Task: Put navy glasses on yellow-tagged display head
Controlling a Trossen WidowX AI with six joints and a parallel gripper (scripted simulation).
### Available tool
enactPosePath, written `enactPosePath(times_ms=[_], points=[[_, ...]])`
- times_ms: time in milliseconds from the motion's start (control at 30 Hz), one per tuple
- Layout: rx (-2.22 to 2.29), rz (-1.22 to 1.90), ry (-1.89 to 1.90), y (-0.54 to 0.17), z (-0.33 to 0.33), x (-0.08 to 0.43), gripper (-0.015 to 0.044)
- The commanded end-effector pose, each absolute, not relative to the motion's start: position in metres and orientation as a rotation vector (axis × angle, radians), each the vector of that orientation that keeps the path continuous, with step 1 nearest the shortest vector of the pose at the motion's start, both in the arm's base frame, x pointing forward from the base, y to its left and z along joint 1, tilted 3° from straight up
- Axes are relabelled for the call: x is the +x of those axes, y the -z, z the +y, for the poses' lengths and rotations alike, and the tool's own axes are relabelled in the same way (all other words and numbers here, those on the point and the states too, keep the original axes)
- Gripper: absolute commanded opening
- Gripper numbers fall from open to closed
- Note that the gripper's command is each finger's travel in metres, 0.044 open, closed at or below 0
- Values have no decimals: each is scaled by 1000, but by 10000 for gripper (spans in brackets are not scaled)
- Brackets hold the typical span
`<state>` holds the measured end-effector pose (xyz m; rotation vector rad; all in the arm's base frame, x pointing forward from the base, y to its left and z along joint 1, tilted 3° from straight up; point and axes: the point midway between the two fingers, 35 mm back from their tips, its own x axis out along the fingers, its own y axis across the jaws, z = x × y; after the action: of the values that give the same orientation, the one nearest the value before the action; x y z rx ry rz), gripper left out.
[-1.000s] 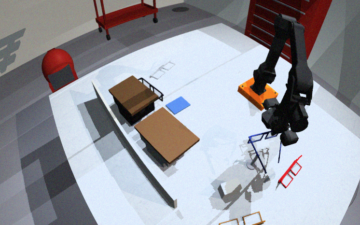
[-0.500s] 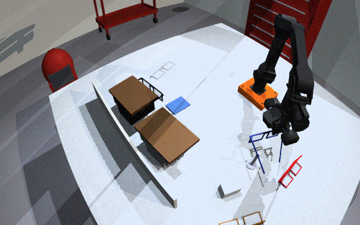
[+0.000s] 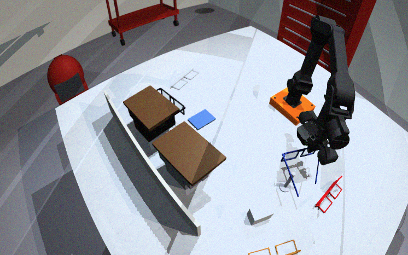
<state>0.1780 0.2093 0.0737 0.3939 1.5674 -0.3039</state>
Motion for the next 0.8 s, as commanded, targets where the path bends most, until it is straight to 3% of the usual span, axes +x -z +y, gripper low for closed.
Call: enactPosePath(times_ms=[0, 767], points=[[391, 1570, 299, -74, 209, 180, 0], [411, 1566, 320, -134, 202, 190, 0]])
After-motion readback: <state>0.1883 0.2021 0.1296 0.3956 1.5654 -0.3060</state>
